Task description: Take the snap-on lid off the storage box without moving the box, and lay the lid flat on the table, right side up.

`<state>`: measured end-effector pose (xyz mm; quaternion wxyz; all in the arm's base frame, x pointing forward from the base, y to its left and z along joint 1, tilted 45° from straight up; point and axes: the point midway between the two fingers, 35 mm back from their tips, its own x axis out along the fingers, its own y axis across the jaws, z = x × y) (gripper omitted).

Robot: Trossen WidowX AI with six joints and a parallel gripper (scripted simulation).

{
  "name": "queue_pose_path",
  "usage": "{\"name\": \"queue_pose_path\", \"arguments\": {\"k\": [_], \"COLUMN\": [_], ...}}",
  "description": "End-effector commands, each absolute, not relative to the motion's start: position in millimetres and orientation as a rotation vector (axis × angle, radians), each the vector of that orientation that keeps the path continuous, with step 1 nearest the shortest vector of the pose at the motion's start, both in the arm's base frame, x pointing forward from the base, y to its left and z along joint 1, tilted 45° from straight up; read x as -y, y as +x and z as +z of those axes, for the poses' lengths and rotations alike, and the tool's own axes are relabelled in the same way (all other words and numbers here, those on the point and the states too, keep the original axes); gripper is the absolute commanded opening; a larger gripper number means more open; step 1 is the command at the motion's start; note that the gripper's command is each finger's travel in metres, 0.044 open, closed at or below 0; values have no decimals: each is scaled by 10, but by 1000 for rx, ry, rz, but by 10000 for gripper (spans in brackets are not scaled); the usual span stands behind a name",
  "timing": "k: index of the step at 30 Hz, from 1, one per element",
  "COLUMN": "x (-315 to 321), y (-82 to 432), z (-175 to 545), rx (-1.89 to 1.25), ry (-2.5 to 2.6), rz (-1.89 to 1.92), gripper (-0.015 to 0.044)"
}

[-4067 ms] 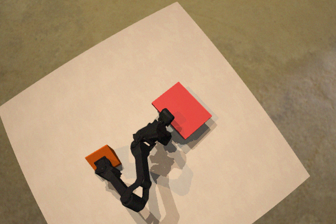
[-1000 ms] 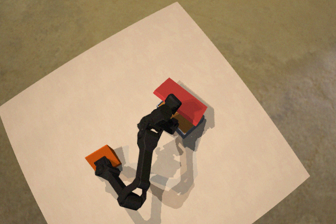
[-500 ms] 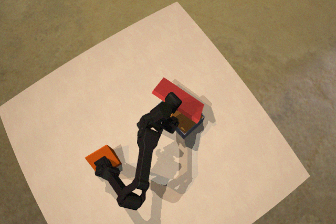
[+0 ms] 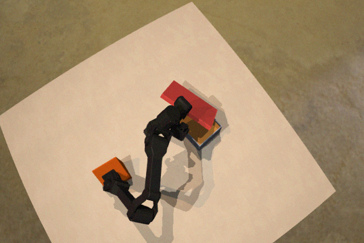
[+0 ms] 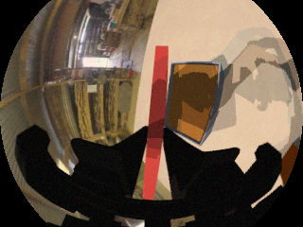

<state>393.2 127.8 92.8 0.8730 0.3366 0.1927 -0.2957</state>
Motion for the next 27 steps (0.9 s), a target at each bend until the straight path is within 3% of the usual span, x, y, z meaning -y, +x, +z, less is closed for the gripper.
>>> {"name": "queue_pose_path", "arguments": {"k": [1,27], "x": [-1333,-1697], "y": [3911,3795], "z": [876,521], "rx": [-402,-403], "ry": [708,710], "rz": [-617,-617], "gripper": [0,0]}}
